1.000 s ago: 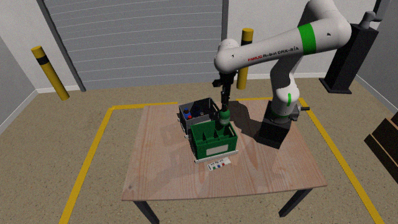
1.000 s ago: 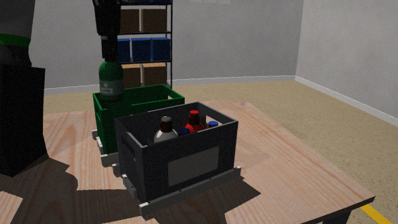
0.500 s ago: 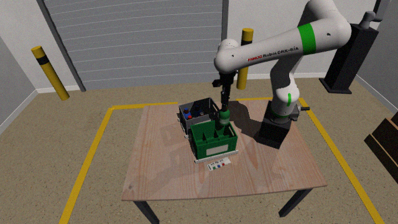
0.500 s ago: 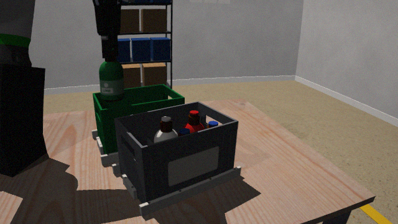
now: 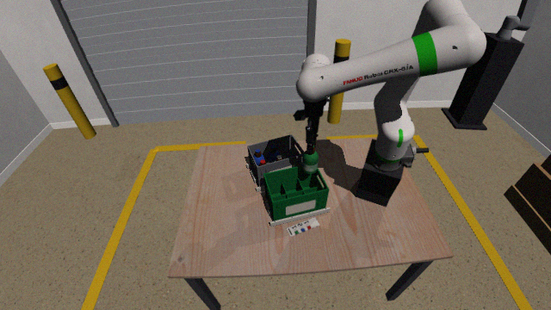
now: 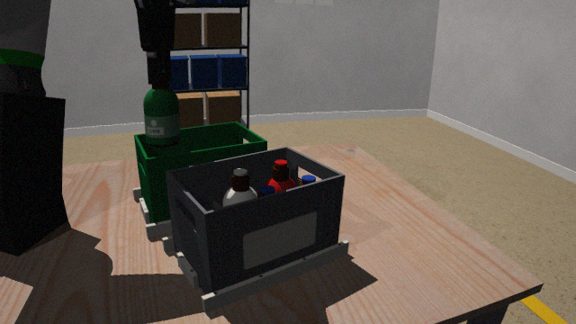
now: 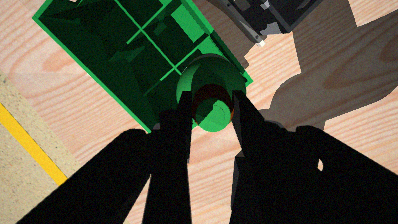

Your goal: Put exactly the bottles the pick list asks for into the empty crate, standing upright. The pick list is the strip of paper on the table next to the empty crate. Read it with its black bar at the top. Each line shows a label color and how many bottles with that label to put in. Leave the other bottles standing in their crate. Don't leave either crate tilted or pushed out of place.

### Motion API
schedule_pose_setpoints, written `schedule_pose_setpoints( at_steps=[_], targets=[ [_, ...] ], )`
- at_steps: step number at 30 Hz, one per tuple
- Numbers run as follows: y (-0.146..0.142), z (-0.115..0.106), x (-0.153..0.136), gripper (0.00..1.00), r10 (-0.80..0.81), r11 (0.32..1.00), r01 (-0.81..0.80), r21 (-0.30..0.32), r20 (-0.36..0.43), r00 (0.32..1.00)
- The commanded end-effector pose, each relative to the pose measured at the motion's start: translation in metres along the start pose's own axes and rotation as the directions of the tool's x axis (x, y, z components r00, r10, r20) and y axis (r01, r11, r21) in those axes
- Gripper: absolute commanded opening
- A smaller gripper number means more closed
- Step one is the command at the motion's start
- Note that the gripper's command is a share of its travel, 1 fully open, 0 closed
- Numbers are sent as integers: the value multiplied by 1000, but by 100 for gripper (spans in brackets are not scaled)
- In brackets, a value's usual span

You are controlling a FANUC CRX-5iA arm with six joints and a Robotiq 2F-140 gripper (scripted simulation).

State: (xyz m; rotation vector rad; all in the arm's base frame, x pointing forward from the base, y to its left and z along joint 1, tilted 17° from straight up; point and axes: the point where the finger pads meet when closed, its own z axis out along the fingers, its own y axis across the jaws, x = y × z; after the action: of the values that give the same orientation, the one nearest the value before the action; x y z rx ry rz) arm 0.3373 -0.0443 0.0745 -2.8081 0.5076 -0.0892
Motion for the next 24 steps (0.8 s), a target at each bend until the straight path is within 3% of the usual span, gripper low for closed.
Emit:
schedule_pose_setpoints(
  at_steps=[1,24],
  targets=[
    [0,-1,1,10,0,1000,0,0,-2,1000],
    [0,16,1,10,0,1000,0,0,-2,1000]
  ],
)
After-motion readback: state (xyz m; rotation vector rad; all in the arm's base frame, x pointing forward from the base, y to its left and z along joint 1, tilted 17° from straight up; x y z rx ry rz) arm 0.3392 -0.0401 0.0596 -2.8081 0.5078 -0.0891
